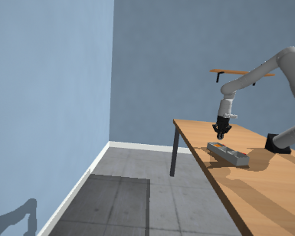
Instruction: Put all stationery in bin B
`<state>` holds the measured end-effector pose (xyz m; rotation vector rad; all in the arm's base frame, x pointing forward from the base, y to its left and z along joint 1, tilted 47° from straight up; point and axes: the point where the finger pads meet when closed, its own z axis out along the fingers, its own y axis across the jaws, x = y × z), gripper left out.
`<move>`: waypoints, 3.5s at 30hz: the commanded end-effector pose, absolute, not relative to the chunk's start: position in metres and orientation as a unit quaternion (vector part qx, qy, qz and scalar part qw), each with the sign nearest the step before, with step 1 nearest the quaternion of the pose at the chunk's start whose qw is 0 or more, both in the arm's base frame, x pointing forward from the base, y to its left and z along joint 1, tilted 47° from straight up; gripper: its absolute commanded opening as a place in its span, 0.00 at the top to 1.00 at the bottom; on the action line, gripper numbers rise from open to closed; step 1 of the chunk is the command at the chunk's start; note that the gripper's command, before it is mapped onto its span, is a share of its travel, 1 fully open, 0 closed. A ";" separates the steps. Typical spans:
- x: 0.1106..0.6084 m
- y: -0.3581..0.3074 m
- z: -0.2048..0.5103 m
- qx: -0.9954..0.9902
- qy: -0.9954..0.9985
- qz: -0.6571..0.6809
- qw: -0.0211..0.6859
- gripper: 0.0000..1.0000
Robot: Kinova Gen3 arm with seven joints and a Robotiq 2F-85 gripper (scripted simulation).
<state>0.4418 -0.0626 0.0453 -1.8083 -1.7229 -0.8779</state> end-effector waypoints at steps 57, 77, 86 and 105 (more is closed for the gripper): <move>0.468 -0.028 0.048 -0.609 -0.684 -0.341 0.213 0.70; 0.463 -0.052 0.068 -0.611 -0.683 -0.338 0.213 0.70; 0.462 -0.056 0.070 -0.609 -0.685 -0.339 0.212 0.00; 0.453 -0.105 0.117 -0.612 -0.683 -0.338 0.213 0.00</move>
